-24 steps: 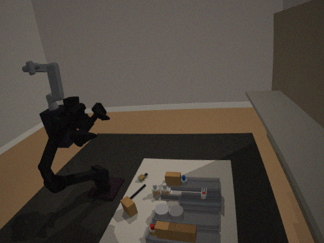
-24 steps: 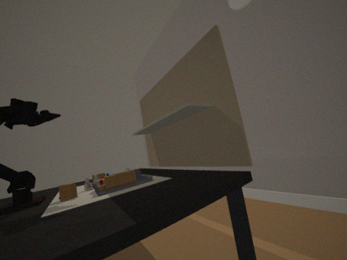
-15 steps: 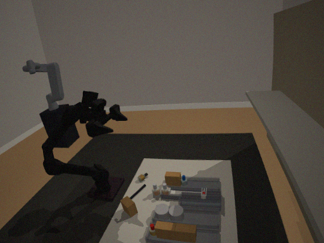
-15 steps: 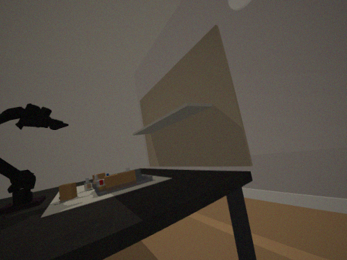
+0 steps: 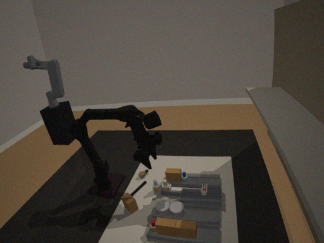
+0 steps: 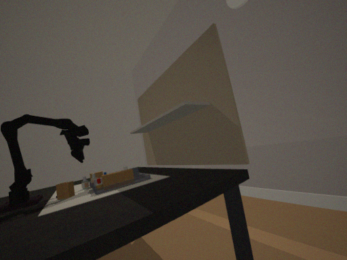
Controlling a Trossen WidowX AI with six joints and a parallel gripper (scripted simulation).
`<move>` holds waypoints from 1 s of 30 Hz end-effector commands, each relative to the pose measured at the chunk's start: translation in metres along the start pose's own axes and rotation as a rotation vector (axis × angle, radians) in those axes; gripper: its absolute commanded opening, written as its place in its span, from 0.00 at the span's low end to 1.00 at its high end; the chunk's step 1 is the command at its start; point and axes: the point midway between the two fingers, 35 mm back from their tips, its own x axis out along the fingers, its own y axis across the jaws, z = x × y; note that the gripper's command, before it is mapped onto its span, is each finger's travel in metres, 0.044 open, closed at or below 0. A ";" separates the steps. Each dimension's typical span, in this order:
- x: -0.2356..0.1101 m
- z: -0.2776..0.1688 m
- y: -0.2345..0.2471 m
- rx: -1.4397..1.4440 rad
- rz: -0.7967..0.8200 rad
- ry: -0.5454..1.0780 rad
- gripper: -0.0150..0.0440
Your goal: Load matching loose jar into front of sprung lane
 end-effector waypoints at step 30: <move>0.106 -0.024 -0.003 0.074 0.173 0.277 1.00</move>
